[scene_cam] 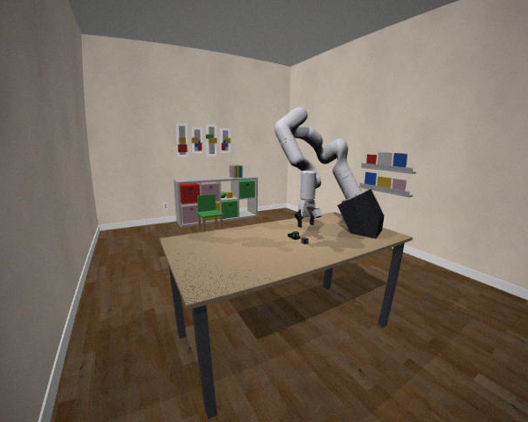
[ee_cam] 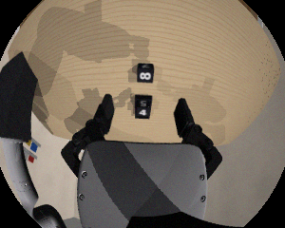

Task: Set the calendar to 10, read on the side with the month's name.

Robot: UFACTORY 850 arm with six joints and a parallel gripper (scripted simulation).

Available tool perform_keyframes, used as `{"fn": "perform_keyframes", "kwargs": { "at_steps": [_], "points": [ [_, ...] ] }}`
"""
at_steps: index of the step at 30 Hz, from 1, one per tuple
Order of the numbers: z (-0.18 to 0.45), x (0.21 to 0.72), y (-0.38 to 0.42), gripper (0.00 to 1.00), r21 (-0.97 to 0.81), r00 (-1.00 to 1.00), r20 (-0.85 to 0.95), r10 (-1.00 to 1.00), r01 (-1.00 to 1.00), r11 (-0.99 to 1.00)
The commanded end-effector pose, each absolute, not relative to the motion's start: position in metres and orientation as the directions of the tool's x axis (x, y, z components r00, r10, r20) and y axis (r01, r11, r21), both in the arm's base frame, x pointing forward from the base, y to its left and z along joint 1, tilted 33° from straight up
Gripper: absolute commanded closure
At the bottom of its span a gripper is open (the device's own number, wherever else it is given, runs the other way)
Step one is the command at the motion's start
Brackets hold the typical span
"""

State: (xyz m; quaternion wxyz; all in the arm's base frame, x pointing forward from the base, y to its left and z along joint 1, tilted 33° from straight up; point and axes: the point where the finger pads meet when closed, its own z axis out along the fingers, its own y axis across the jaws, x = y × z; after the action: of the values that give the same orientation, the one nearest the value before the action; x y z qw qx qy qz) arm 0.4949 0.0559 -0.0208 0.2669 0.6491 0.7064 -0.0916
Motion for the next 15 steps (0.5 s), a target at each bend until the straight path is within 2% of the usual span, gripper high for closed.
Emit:
{"fn": "perform_keyframes", "kwargs": {
  "at_steps": [1,7,8,15],
  "points": [
    [-0.0232,0.4960,0.0547,0.00,0.218,-0.014,-0.495,0.869,0.966,0.140],
    [-0.0283,0.4973,0.0518,0.00,0.219,-0.011,-0.495,0.869,0.966,0.137],
    [-0.0283,0.4973,0.0518,0.51,0.219,-0.011,-0.495,0.869,0.966,0.137],
    [-0.0283,0.4973,0.0518,0.51,0.219,-0.011,-0.495,0.869,0.966,0.137]
  ]
}}
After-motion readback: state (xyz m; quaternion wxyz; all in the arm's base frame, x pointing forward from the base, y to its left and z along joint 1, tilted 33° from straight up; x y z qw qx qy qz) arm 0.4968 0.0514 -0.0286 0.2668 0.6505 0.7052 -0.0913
